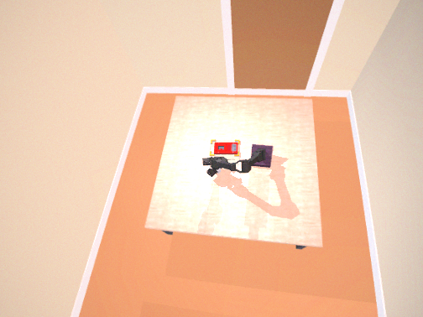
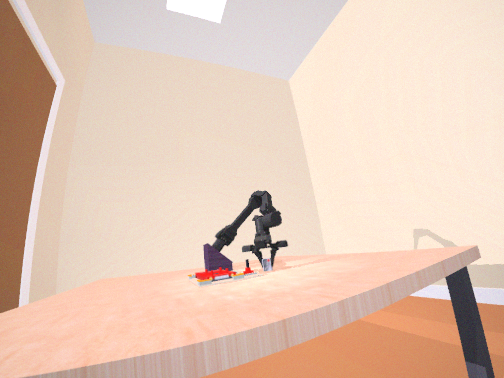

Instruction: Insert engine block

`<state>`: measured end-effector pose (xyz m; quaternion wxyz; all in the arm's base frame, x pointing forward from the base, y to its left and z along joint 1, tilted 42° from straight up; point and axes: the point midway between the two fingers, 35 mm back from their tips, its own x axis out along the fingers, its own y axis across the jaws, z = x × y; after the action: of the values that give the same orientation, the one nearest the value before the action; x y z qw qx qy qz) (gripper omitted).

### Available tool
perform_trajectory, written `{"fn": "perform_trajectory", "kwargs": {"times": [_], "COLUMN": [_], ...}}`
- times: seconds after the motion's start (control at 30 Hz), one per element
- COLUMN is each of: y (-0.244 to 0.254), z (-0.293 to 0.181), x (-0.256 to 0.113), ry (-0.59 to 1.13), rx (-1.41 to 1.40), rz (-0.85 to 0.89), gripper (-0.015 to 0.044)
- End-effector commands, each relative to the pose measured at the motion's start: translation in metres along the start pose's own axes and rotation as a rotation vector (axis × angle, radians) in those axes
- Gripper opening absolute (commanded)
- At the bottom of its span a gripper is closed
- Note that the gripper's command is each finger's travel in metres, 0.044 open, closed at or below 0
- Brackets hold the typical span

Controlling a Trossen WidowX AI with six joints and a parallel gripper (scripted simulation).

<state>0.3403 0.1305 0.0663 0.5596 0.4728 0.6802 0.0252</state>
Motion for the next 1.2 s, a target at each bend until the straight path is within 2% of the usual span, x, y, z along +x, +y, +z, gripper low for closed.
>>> {"fn": "perform_trajectory", "kwargs": {"times": [0.0,0.23,0.8,1.0,1.17], "y": [-0.002,-0.002,0.000,0.000,0.001], "z": [0.001,0.001,0.002,0.002,0.003], "x": [0.008,0.012,0.005,0.004,-0.017], "ry": [-0.001,-0.001,-0.007,-0.006,-0.002], "rx": [0.009,0.009,0.007,0.008,0.009], "rz": [-0.006,-0.006,0.006,0.004,-0.007], "gripper": [0.0000,0.0000,0.0440,0.0440,0.0440]}}
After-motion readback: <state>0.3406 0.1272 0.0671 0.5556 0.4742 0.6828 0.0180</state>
